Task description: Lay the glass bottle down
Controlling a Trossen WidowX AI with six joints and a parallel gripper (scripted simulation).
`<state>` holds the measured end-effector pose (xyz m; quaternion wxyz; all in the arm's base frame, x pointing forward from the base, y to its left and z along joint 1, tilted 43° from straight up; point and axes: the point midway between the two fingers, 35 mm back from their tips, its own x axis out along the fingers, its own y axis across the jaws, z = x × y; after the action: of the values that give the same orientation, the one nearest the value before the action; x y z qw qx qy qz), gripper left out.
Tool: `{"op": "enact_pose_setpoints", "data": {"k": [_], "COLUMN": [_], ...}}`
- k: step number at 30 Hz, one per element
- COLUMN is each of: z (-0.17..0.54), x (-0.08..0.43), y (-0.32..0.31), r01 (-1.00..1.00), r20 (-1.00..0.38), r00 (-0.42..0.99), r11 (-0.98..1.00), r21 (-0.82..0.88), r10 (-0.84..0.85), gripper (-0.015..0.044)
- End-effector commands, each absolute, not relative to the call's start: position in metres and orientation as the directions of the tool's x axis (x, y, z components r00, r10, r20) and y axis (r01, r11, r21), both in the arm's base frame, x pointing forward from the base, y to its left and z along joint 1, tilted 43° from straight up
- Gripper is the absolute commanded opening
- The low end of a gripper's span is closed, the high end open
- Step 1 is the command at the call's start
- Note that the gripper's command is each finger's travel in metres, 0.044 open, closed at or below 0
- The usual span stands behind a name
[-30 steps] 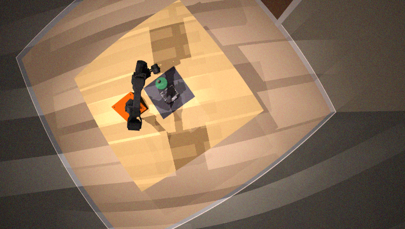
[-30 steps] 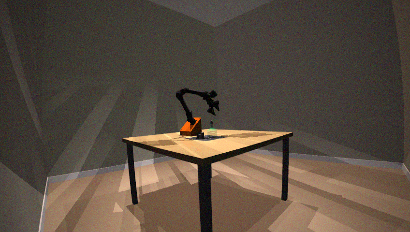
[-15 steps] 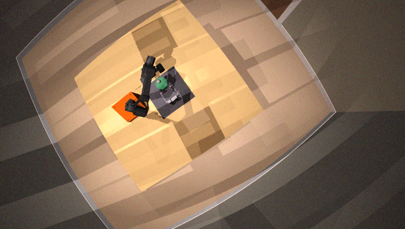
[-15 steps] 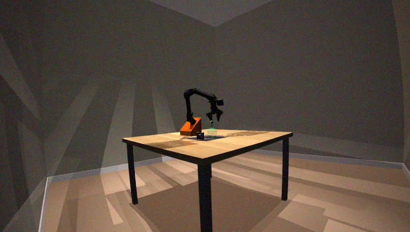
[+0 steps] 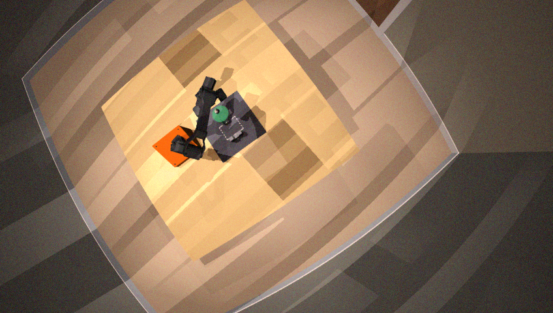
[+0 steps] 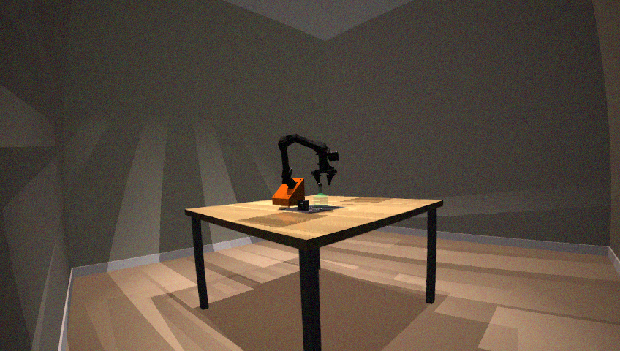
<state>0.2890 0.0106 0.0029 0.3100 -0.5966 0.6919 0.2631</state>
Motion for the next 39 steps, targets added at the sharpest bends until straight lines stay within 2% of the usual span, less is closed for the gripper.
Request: {"op": "enact_pose_setpoints", "data": {"k": [1,20,33,39], "z": [0.007,0.026,0.026,0.026], "x": [0.288,0.284,0.284,0.284], "y": [0.005,-0.016,-0.016,-0.016], "r01": [-0.989,-0.989,-0.989,-0.989], "r20": [-0.741,-0.739,-0.739,-0.739], "r00": [-0.099,-0.100,-0.100,-0.100], "r11": [0.149,0.149,0.149,0.149], "r21": [-0.001,-0.001,-0.001,-0.001], "r10": [-0.665,-0.666,-0.666,-0.666], "gripper": [0.0440,0.0440,0.0100,0.0100]}}
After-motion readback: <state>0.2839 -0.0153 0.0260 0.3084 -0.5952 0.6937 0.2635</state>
